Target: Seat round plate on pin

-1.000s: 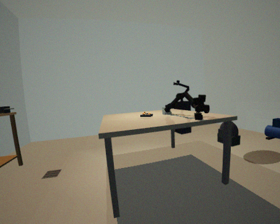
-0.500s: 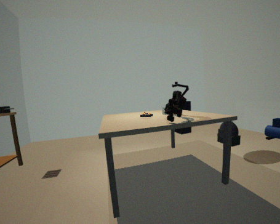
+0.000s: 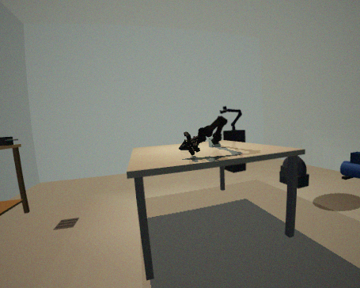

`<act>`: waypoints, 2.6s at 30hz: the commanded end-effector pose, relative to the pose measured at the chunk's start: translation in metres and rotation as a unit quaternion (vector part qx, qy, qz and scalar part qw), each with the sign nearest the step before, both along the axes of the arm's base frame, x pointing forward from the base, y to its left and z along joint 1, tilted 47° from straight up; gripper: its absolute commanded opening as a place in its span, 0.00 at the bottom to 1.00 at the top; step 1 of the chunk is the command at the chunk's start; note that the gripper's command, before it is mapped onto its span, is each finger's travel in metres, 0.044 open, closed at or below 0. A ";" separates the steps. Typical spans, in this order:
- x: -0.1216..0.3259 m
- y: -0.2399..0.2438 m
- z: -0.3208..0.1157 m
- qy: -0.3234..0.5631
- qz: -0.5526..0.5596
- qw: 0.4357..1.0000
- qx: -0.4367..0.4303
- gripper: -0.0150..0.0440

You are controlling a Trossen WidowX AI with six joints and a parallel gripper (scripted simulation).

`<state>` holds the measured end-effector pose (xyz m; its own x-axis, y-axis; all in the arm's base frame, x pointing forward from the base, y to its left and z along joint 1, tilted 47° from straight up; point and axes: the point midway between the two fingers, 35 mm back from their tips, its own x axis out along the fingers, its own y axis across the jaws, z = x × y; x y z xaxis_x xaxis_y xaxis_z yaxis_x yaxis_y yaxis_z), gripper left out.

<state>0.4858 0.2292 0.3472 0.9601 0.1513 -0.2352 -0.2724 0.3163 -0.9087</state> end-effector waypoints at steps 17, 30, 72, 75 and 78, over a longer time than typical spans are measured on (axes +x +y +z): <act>-0.030 -0.249 -0.261 0.467 -0.162 0.858 0.138 0.25; -0.174 -0.335 -0.329 0.659 -0.256 0.531 0.468 0.25; -0.177 -0.309 -0.359 0.661 -0.265 0.431 0.554 0.25; -0.174 -0.309 -0.358 0.661 -0.265 0.431 0.554 0.25; -0.172 -0.308 -0.357 0.661 -0.265 0.431 0.554 0.25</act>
